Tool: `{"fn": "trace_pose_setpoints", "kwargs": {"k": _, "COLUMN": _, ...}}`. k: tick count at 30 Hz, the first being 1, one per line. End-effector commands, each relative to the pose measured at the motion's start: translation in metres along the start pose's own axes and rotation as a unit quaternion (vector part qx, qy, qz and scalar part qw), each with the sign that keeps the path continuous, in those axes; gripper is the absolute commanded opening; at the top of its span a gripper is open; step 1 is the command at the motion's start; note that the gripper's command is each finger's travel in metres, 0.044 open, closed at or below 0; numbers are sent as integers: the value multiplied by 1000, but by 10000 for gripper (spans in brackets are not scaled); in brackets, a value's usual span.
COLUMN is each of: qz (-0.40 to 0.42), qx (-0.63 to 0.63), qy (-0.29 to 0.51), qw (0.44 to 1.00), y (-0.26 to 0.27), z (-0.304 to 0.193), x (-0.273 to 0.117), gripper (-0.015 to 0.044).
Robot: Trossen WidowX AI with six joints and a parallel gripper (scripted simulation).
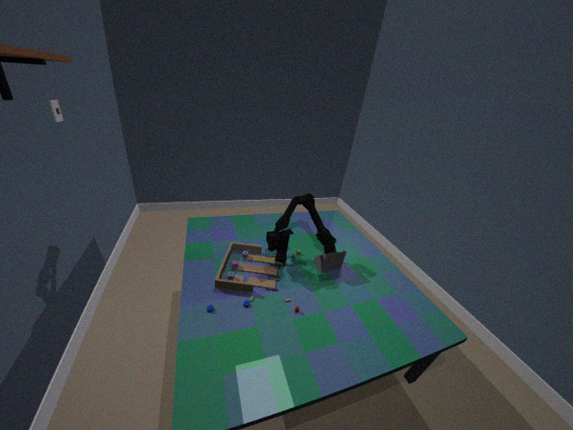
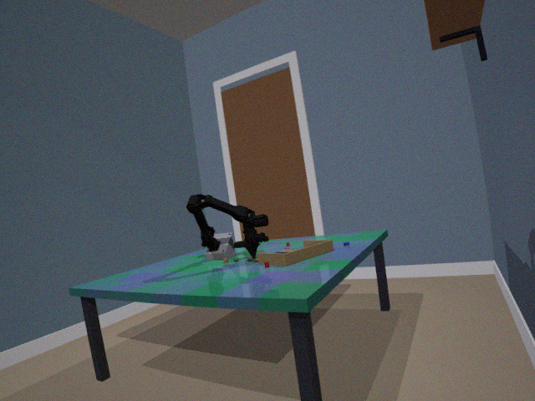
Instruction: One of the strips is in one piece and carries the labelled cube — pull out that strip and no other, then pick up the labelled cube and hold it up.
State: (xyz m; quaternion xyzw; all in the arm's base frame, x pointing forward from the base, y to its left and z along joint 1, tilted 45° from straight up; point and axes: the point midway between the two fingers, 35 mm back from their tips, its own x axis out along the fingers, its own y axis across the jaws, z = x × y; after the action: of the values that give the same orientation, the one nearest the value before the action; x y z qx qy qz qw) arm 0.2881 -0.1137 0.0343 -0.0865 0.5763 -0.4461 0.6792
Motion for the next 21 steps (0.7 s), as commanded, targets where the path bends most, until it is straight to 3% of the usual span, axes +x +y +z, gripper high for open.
{"fn": "trace_pose_setpoints", "kwargs": {"k": 1, "qz": -2, "qx": -4, "qy": 9, "qw": 1000, "y": -1, "z": -13, "x": 4, "gripper": 0}}
{"fn": "trace_pose_setpoints", "kwargs": {"k": 21, "qz": -2, "qx": -4, "qy": 10, "qw": 1000, "y": -2, "z": -43, "x": 4, "gripper": 0}}
